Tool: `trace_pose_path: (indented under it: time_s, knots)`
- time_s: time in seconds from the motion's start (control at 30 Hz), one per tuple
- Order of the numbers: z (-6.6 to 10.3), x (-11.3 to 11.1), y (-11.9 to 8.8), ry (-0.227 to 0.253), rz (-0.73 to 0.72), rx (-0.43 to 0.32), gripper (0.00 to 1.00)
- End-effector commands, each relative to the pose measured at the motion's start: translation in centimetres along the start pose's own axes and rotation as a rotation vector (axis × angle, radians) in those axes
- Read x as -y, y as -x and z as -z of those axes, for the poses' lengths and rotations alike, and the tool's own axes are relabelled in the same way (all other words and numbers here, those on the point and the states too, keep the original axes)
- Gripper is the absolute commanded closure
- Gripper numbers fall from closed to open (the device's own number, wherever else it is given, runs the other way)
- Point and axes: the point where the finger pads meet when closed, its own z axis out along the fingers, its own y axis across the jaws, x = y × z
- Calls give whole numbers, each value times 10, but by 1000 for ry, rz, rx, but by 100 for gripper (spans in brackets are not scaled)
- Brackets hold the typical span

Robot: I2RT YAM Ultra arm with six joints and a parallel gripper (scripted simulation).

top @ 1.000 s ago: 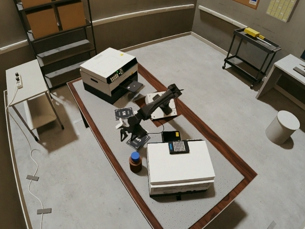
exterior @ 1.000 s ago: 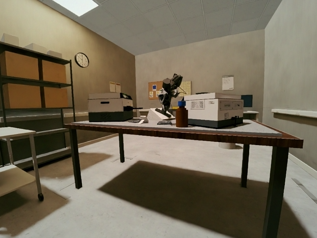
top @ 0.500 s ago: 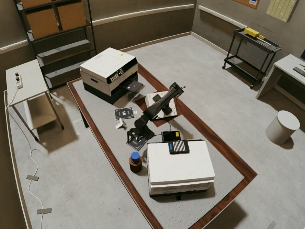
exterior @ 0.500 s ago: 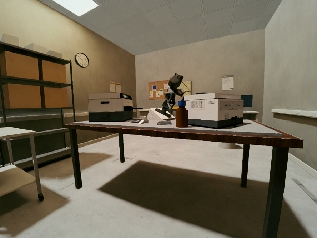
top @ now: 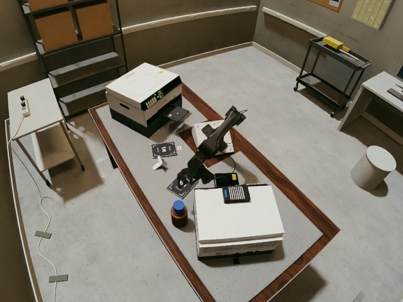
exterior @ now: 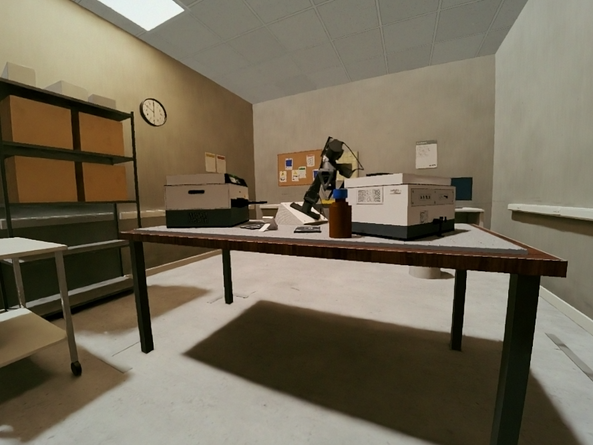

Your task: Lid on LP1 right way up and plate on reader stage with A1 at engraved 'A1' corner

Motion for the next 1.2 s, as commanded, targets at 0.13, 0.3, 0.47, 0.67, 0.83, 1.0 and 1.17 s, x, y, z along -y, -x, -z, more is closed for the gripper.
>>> trace_pose_path:
  time_s: [0.13,0.3,0.47,0.67,0.83,1.0,1.17]
  knots:
    - [42,-2,20,-12,33,-23,0]
    - [51,-8,25,13,87,-43,0]
    - [66,-19,32,32,118,-59,0]
    - [81,-30,38,61,173,-61,0]
    - [88,-37,44,72,196,-47,0]
    - [99,-49,60,99,246,28,0]
    - [107,-55,72,102,251,36,0]
